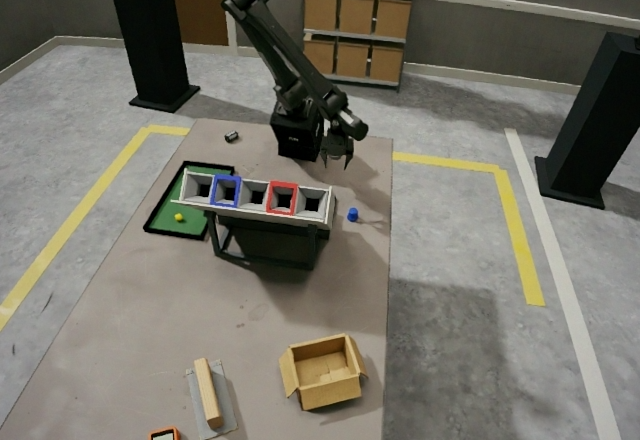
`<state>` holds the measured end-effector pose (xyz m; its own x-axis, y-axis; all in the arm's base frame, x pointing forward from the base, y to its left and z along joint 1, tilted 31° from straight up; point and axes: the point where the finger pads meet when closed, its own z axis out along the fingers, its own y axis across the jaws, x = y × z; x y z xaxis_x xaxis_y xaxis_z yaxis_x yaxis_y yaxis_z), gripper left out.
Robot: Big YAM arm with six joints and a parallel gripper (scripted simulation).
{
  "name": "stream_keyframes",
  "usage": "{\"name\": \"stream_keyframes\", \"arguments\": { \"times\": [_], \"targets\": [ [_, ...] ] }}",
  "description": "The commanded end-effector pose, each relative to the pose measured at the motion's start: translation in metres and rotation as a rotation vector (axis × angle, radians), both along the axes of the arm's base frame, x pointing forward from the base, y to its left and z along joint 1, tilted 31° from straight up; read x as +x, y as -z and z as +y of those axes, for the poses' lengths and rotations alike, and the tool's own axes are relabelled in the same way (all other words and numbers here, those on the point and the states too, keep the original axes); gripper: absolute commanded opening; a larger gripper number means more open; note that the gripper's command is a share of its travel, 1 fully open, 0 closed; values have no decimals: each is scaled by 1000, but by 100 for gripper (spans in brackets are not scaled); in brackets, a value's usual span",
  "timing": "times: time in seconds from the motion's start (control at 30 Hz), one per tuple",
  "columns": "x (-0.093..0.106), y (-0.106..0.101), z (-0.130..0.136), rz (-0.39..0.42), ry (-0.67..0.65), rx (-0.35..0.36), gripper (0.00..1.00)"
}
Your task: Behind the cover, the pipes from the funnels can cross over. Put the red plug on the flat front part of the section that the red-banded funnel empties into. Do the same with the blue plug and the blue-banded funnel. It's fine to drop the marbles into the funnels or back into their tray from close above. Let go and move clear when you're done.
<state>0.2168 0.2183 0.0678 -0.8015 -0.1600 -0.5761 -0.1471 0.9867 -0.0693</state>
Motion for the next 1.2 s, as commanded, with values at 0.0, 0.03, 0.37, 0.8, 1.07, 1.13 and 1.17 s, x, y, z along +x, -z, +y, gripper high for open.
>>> {"name": "stream_keyframes", "arguments": {
  "times": [0.0,0.03,0.37,0.8,1.07,1.13,1.17],
  "targets": [
    [8,0,35,0,15,48,63],
    [7,3,40,7,15,47,63],
    [6,26,70,47,17,37,63],
    [5,43,92,76,18,29,63],
    [8,44,91,77,22,26,63],
    [14,43,86,79,27,14,63],
    [17,42,84,84,29,5,63]
  ]
}}
